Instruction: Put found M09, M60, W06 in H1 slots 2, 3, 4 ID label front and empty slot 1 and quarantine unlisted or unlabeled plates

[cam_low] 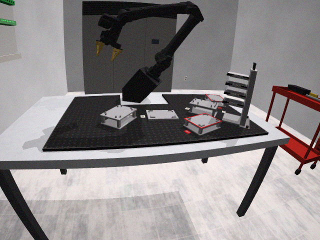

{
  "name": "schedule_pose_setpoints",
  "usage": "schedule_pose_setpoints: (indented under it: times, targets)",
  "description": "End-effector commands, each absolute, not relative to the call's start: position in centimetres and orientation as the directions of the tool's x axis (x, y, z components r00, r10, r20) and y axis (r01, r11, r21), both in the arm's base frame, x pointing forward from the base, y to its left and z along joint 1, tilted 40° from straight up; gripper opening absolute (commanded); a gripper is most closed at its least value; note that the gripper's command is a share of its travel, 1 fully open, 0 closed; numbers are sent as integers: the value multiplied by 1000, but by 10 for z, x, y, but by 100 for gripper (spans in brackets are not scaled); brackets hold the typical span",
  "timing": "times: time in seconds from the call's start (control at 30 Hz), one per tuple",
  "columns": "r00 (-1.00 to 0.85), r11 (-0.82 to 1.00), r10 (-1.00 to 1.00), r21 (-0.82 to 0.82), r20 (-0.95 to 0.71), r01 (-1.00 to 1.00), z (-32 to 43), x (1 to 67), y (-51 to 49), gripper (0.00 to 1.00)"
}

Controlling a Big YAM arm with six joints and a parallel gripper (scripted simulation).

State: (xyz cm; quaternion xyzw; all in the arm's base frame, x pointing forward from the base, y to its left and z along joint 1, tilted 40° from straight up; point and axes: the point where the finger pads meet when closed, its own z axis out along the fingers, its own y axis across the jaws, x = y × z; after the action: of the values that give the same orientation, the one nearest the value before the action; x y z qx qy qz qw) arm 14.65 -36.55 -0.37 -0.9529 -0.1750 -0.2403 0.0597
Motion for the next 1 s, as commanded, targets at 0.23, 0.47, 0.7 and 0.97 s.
schedule_pose_setpoints:
  times: [0.23,0.47,0.7,0.97]
  targets:
    - [823,-933,307,-21,477,360,-1,146,-369,100]
    - [823,-933,307,-21,477,360,-1,146,-369,100]
    - [750,-870,452,52,483,490,15,162,-359,0]
    - [622,-753,620,139,479,644,28,179,-342,0]
